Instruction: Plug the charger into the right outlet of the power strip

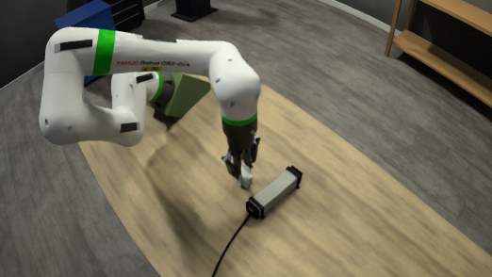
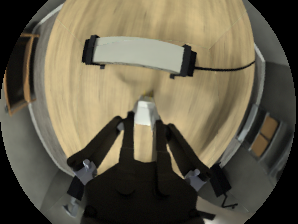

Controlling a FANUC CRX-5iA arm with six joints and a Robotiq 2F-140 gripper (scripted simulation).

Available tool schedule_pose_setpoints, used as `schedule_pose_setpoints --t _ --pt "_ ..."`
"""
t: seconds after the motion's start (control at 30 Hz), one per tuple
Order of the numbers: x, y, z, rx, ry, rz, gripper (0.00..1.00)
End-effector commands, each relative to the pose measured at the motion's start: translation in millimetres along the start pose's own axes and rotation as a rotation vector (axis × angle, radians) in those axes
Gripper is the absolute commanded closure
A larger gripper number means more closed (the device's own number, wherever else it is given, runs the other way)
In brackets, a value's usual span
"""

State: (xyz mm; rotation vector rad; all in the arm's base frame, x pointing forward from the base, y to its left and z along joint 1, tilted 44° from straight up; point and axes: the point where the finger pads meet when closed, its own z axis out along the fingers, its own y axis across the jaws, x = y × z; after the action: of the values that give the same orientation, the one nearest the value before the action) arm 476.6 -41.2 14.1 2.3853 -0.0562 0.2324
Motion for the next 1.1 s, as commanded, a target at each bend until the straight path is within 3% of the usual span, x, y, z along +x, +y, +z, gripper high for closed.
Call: schedule_pose_setpoints --t 0.0,1.07 --pt "1.1 -0.3 -0.7 0.001 0.002 0.000 0.90" --pt "26.6 -0.3 -0.6 0.001 0.004 0.000 0.90"
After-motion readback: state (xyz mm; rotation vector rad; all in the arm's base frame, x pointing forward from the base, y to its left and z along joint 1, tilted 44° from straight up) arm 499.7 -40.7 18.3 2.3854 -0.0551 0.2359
